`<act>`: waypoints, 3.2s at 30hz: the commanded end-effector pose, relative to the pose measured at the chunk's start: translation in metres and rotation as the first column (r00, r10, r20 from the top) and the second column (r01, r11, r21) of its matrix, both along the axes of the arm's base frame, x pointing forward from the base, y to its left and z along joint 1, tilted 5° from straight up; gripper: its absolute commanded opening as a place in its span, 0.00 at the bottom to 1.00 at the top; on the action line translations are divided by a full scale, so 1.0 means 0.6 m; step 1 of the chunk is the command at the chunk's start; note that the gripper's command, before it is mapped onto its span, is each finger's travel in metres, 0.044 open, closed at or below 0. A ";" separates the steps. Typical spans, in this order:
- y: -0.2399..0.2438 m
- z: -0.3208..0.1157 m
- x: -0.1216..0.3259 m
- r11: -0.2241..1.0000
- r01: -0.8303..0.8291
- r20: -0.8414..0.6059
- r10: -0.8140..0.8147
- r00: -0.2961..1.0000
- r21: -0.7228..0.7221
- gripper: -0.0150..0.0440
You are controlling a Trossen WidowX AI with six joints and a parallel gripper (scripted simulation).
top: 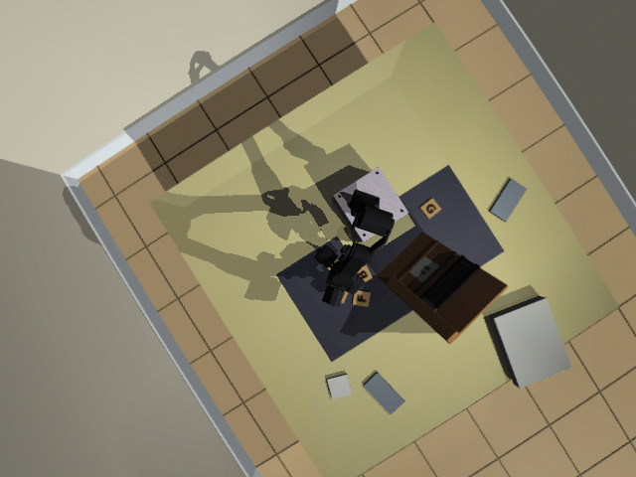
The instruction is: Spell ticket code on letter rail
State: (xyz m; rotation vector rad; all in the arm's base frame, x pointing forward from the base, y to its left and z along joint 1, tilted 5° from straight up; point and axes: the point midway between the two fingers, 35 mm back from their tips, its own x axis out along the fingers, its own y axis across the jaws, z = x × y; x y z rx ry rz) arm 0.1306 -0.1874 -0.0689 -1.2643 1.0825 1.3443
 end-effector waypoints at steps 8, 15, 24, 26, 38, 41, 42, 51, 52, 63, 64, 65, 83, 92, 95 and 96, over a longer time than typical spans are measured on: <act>-0.001 0.008 0.000 1.000 0.003 0.003 -0.003 1.000 -0.008 0.25; -0.001 0.011 0.000 1.000 0.003 0.003 -0.003 1.000 -0.008 0.25; 0.000 0.014 0.000 1.000 0.003 0.003 -0.003 1.000 -0.008 0.25; 0.000 0.015 0.000 1.000 0.003 0.003 -0.003 1.000 -0.008 0.25; 0.000 0.020 0.000 1.000 0.003 0.003 -0.003 1.000 -0.008 0.25; 0.000 0.021 0.000 1.000 0.003 0.003 -0.003 1.000 -0.008 0.25; 0.000 0.021 0.000 1.000 0.003 0.003 -0.003 1.000 -0.008 0.25; 0.002 0.020 -0.001 1.000 0.001 0.000 -0.001 1.000 -0.001 0.25; 0.002 0.020 0.000 1.000 0.003 0.000 -0.003 1.000 -0.002 0.25; -0.001 0.035 0.034 0.995 0.081 0.019 -0.080 0.997 -0.055 0.25; -0.002 0.038 0.039 0.994 0.093 0.026 -0.092 0.995 -0.062 0.25; -0.003 0.041 0.043 0.992 0.105 0.033 -0.103 0.994 -0.069 0.25; -0.008 0.102 0.134 0.935 0.328 0.198 -0.299 0.934 -0.136 0.25; -0.001 0.137 0.177 0.894 0.431 0.292 -0.383 0.877 -0.123 0.25; 0.004 0.150 0.192 0.878 0.465 0.324 -0.410 0.852 -0.111 0.25; 0.005 0.154 0.197 0.873 0.476 0.335 -0.419 0.844 -0.106 0.25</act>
